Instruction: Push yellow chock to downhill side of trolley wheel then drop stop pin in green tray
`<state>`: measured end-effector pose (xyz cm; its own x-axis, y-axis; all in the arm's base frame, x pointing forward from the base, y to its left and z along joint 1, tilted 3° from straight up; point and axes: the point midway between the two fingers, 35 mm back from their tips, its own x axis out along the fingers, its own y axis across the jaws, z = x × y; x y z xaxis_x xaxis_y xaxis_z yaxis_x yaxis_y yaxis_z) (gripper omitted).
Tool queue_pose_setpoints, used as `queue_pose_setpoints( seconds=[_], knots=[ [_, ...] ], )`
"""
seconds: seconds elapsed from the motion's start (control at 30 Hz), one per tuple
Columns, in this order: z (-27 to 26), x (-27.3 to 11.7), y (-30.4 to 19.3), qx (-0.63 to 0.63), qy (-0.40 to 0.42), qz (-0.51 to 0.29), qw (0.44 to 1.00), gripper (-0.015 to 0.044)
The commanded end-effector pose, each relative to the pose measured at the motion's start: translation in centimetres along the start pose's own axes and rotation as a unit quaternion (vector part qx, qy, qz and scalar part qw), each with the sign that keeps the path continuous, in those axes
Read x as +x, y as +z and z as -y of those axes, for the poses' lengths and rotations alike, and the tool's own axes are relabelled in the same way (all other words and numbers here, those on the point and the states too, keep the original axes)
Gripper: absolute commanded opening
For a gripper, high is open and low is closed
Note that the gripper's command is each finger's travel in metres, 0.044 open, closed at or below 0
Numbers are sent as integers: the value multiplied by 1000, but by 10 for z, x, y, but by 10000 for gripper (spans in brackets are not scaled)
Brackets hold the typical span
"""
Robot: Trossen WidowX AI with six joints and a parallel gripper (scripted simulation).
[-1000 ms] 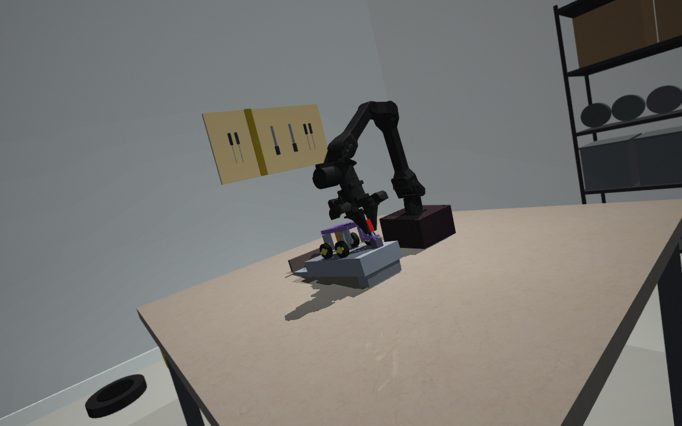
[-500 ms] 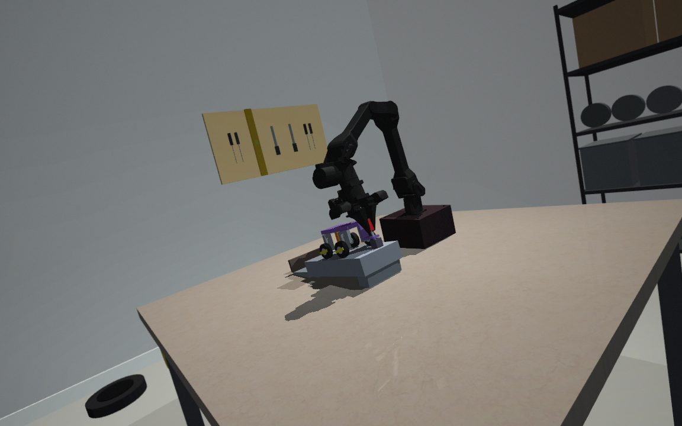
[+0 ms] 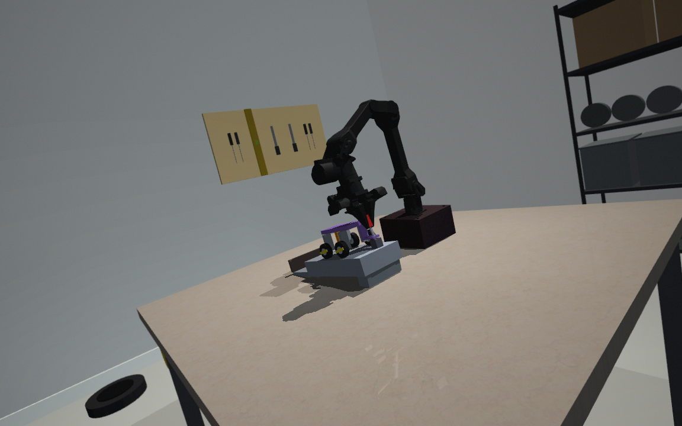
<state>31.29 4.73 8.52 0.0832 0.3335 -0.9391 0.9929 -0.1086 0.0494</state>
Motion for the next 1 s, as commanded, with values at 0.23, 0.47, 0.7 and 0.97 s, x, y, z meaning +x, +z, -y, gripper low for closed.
queue_pose_setpoints(
  seconds=[0.23, 0.47, 0.7, 0.97],
  knots=[
    [0, -11, -2, -2, 1, -1, 1000, 0],
    [0, -16, -2, -2, 1, -1, 1000, 0],
    [0, -21, -2, -2, 1, -1, 1000, 0],
    [0, -26, -4, -2, 1, -1, 1000, 0]
  ],
)
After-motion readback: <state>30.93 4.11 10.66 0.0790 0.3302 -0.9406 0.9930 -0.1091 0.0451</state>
